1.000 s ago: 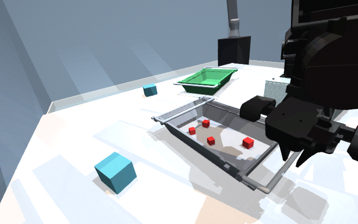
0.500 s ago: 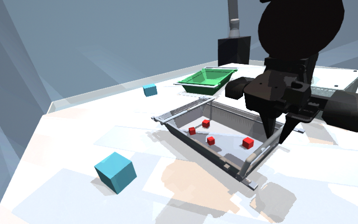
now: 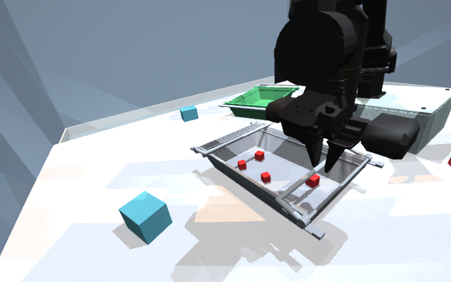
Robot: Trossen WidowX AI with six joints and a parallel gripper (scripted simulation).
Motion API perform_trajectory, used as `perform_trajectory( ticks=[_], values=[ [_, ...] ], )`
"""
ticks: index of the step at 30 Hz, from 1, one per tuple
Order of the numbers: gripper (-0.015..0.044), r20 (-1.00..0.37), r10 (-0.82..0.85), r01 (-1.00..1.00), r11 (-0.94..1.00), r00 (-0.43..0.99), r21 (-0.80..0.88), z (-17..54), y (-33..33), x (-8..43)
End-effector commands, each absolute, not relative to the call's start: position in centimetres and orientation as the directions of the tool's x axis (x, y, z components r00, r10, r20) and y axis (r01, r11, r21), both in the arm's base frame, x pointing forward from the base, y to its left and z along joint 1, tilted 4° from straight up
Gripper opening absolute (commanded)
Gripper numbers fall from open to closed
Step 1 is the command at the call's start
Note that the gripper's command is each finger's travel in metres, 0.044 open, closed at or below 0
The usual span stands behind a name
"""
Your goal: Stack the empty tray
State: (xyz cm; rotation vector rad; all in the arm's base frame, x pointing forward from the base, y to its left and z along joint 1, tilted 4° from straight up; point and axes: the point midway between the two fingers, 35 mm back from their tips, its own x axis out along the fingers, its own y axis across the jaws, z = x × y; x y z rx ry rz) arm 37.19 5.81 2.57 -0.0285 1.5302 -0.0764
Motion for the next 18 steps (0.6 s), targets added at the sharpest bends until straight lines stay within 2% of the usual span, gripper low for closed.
perform_trajectory(
  ticks=[1,18],
  values=[
    [0.008,-0.997,-0.058,0.027,0.998,0.06,-0.057,5.26,6.46,37.35],
    [0.008,-0.996,-0.061,0.022,0.998,0.059,-0.06,5.05,6.43,37.37]
  ],
)
